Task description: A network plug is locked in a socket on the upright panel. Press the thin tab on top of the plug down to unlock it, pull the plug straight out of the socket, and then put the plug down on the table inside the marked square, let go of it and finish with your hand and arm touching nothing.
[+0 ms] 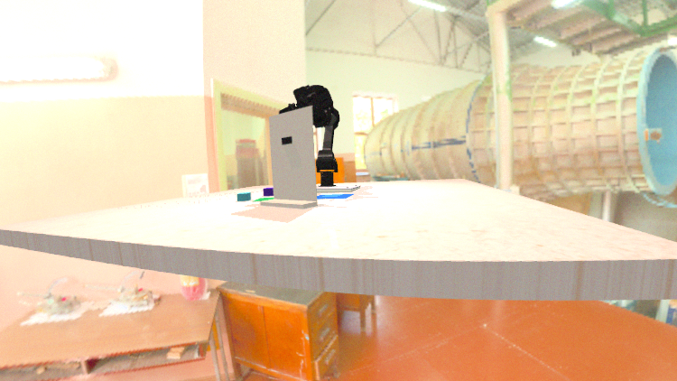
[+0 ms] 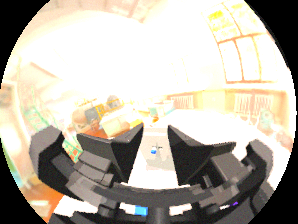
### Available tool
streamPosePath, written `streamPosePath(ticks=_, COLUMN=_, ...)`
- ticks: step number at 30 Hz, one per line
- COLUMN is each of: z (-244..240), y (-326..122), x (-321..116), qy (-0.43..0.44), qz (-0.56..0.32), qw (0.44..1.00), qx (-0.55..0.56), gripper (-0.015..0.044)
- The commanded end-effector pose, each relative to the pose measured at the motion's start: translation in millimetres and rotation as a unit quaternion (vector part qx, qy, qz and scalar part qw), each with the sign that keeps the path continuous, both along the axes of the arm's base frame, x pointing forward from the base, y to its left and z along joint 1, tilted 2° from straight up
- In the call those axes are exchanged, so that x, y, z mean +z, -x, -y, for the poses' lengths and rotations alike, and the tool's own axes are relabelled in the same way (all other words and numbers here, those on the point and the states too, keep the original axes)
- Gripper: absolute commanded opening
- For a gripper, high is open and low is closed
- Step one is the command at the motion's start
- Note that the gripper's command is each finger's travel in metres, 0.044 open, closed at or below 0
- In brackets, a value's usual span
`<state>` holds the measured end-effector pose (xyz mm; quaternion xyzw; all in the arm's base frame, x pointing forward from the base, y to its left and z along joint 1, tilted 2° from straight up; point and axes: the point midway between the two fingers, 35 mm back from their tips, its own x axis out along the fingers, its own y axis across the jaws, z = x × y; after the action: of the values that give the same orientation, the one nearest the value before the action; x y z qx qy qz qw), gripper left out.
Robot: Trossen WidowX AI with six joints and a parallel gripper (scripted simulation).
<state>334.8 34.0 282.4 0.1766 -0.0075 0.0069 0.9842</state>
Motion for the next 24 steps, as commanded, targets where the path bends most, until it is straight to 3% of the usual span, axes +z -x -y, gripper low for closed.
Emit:
streamPosePath(ticks=1, z=-11.9, y=-3.5, x=-20.6, qy=-0.076, qz=-0.008, qw=0.997, qx=-0.005, gripper=0.0156)
streamPosePath(ticks=12, z=-40.9, y=-0.5, x=-59.6, qy=-0.261, qz=-0.010, qw=0.965, qx=-0.016, gripper=0.0156)
streamPosePath(ticks=24, z=-67.0, y=18.4, x=-99.6, qy=-0.450, qz=-0.006, qw=0.893, qx=-0.028, gripper=0.0156)
